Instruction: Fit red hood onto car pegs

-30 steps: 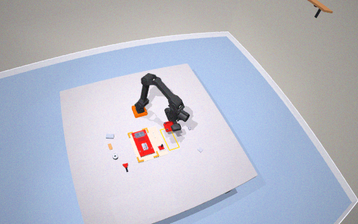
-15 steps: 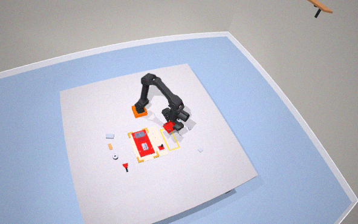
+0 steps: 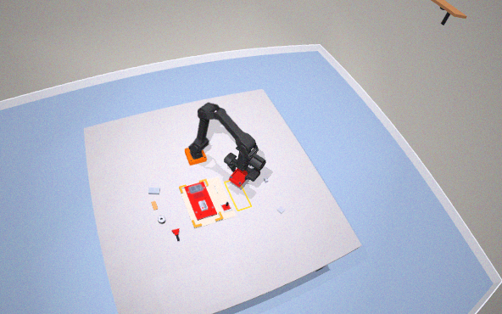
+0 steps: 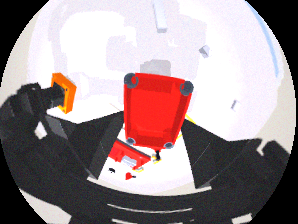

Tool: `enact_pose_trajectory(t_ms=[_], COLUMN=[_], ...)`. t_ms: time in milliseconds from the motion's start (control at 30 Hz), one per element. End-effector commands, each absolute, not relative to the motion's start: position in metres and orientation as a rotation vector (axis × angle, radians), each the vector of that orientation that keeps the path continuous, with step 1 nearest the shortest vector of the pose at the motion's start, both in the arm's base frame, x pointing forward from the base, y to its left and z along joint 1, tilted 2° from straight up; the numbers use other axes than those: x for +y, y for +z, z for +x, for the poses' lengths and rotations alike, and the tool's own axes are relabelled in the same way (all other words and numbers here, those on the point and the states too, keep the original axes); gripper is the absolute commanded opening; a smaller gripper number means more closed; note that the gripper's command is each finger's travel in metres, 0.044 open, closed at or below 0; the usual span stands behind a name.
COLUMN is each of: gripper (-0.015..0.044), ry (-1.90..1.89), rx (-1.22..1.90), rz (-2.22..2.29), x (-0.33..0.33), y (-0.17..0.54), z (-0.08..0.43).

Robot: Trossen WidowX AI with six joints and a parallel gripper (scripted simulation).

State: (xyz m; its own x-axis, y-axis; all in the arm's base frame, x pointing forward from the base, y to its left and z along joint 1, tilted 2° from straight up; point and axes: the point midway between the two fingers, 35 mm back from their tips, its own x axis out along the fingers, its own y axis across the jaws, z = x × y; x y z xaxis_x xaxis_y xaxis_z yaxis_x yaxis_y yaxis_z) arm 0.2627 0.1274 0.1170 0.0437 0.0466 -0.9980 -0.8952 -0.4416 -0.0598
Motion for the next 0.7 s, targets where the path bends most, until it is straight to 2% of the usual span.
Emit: enact_pose_trajectory(t_ms=[0, 667], gripper=[0.0, 0.0], ry=[1.575, 1.83], rx=[0.837, 0.534], rz=[-1.604, -1.886], x=[0.1257, 0.1251], y=[0.1161, 0.1163], z=[0.2615, 0.2612])
